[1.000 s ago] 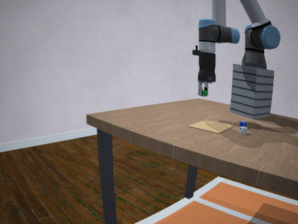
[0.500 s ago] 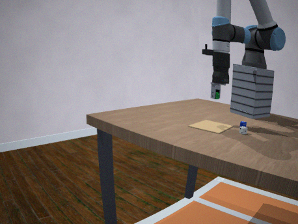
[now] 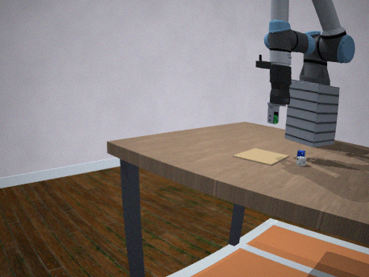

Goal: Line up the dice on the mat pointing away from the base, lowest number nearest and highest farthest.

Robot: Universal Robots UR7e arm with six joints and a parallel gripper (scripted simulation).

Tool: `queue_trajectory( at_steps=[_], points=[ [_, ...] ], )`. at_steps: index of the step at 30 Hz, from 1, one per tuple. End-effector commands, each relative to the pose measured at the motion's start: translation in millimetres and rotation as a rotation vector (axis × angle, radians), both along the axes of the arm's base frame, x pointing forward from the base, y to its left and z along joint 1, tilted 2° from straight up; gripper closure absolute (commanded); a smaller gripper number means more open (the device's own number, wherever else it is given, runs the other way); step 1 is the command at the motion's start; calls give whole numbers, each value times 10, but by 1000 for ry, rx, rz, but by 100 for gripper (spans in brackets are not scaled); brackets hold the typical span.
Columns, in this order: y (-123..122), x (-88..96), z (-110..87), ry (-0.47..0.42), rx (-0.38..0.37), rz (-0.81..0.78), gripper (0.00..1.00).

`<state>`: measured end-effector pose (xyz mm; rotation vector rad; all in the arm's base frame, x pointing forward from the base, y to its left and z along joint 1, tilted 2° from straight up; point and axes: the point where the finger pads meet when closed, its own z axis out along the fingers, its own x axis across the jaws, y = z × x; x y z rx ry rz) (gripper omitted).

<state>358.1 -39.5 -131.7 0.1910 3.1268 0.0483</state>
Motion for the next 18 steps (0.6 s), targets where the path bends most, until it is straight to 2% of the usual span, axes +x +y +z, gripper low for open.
queue_trajectory(
  at_steps=[1, 11, 18],
  points=[
    [-3, 19, 5, -3, -1, 1, 51],
    [-4, 28, -65, -4, -1, 1, 51],
    [4, 30, -227, -4, -1, 1, 51]
  ],
)
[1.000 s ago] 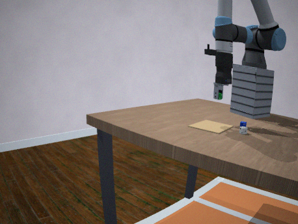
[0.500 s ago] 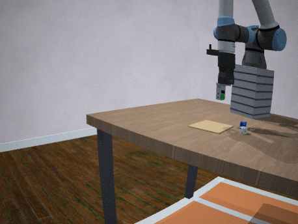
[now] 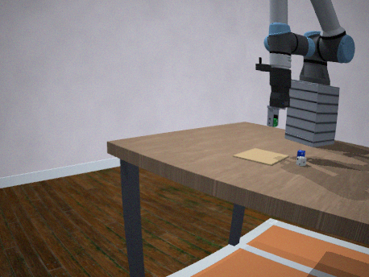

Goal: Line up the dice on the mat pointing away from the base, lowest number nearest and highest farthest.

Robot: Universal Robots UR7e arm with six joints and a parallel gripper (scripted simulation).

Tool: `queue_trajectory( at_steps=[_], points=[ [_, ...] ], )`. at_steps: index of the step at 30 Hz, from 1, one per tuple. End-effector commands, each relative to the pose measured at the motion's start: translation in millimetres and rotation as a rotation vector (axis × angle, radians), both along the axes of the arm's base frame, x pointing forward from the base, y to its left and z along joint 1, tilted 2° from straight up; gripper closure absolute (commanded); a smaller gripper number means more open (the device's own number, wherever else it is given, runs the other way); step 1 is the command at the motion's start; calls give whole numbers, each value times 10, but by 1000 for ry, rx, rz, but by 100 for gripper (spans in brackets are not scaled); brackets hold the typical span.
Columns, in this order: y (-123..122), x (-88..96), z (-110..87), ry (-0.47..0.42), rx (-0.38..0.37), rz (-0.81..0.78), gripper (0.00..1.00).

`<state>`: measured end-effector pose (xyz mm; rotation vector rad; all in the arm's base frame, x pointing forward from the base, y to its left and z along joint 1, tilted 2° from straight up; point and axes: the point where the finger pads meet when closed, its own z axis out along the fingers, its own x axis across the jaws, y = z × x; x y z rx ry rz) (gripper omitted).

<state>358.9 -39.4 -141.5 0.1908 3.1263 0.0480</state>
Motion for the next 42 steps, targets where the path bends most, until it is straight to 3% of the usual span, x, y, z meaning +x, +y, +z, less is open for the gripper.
queue_trajectory(
  at_steps=[1, 23, 42],
  points=[
    [4, 22, -159, -3, -1, 1, 51],
    [23, 29, -783, -3, -1, 1, 51],
    [28, 19, -857, -2, 0, 1, 51]
  ],
)
